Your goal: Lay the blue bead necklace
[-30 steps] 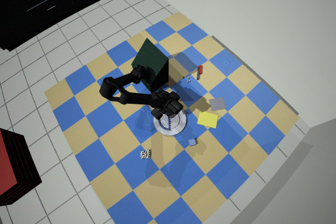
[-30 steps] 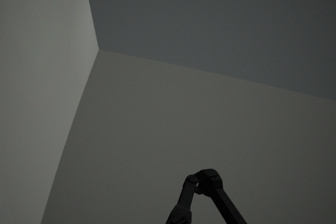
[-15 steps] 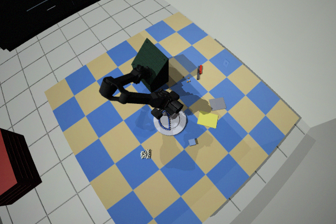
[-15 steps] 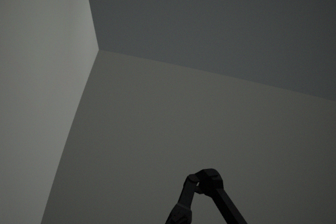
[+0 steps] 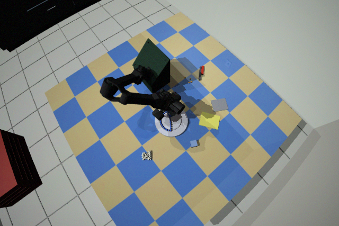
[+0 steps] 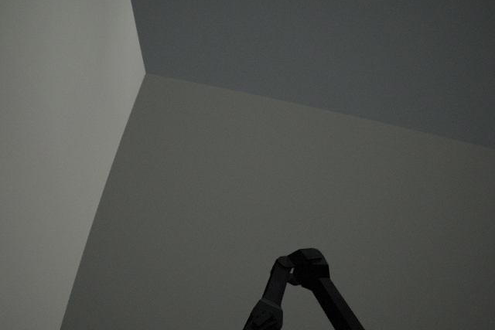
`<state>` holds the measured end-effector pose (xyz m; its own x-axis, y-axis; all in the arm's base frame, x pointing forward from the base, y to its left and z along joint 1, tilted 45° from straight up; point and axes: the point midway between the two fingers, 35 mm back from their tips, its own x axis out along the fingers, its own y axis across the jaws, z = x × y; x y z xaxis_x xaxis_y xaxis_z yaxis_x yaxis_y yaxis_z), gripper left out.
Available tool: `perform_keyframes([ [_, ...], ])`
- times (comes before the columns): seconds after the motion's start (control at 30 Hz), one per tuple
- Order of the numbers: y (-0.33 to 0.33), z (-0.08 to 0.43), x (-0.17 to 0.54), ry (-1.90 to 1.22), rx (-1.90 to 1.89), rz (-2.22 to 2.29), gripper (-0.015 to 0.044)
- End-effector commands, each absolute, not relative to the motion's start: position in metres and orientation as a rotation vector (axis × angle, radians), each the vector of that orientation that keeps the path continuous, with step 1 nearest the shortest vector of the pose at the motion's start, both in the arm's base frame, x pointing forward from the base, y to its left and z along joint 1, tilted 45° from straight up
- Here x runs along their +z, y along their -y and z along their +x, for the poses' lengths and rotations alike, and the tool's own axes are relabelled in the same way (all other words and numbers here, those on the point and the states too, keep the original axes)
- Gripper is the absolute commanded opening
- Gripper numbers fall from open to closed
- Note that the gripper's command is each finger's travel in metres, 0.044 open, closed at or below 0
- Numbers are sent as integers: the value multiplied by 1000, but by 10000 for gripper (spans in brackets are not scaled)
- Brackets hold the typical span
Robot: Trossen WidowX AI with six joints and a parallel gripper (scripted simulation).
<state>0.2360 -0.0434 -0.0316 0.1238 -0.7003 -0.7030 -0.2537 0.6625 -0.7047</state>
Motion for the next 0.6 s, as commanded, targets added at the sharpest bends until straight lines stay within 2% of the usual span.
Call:
perform_keyframes([
  [0.0,43,236,-31,-1451,-394,-843,440],
  [0.37,43,236,-31,-1451,-394,-843,440],
  [0.57,26,243,-13,-1346,-600,-592,282],
])
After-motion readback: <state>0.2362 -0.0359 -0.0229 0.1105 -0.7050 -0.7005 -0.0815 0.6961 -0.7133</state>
